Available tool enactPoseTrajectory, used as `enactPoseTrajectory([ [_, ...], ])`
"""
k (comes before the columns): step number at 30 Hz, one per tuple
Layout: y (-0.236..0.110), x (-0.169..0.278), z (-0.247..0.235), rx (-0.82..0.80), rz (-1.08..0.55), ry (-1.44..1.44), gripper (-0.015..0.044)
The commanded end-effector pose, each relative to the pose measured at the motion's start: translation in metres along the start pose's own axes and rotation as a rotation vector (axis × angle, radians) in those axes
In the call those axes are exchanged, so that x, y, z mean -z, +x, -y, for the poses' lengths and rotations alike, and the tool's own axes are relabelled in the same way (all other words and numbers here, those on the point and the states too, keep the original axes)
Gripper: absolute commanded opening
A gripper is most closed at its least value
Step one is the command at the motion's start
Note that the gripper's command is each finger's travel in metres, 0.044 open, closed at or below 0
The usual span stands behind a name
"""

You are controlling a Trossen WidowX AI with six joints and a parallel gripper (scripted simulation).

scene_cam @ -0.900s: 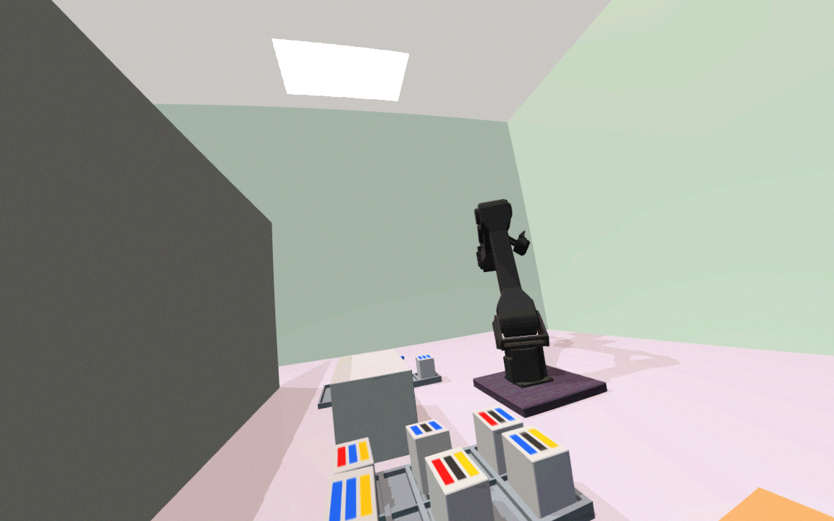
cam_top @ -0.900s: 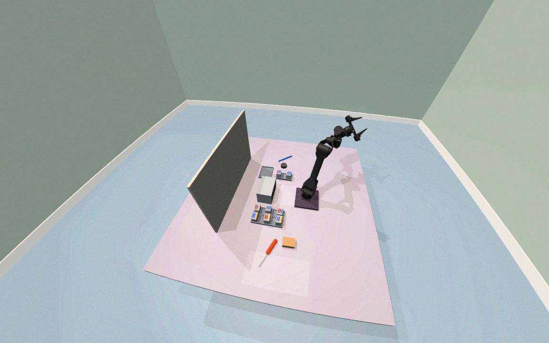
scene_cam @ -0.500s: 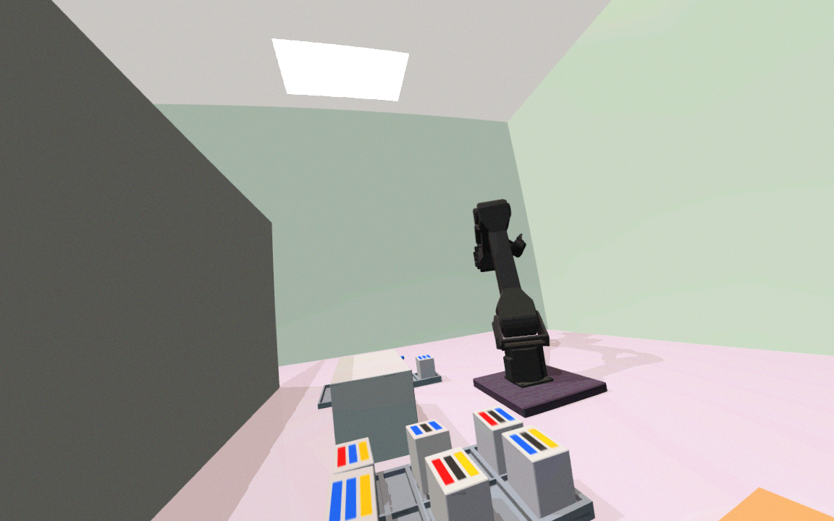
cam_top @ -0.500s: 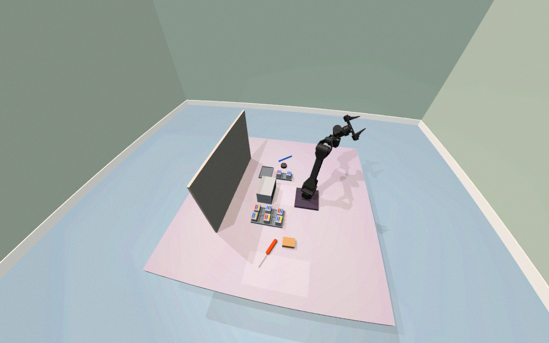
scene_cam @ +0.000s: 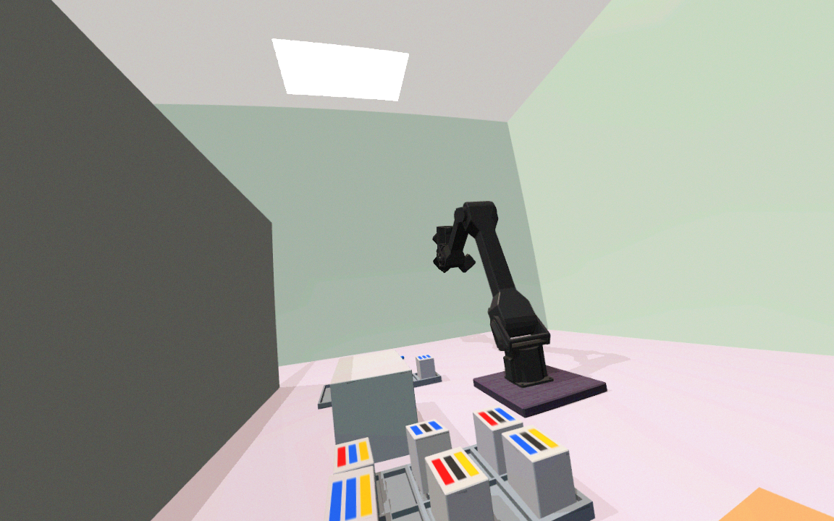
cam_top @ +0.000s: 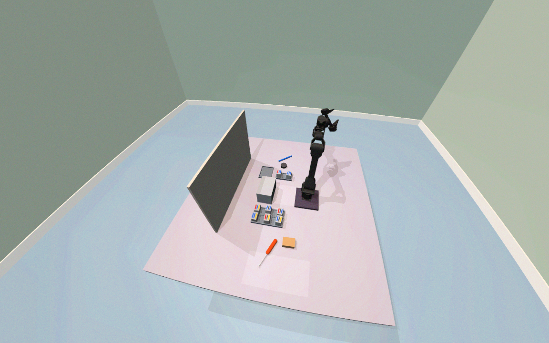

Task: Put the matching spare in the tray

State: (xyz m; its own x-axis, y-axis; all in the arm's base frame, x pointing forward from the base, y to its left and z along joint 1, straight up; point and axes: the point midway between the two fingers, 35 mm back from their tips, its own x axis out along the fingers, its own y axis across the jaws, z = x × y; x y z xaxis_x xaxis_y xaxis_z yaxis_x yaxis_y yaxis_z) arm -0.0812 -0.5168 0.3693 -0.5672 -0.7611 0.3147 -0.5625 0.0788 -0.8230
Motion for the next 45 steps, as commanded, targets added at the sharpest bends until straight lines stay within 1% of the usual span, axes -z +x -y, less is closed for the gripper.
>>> enactPoseTrajectory([
  [1,-0.026,-0.047,0.035,0.011,0.166,0.156,0.044],
  [6,-0.073,-0.111,0.071,-0.026,0.409,0.295,0.044],
  [11,-0.135,-0.165,0.103,-0.102,0.648,0.414,0.044],
  [17,-0.227,-0.21,0.135,-0.246,0.92,0.521,0.044],
  [23,-0.331,-0.231,0.157,-0.445,1.16,0.576,0.044],
  [29,-0.437,-0.225,0.167,-0.688,1.347,0.567,0.044],
  [34,-0.513,-0.198,0.166,-0.914,1.419,0.55,0.044],
  [40,-0.603,-0.148,0.153,-1.18,1.459,0.418,0.044],
  [45,-0.664,-0.088,0.132,-1.379,1.418,0.253,0.044],
])
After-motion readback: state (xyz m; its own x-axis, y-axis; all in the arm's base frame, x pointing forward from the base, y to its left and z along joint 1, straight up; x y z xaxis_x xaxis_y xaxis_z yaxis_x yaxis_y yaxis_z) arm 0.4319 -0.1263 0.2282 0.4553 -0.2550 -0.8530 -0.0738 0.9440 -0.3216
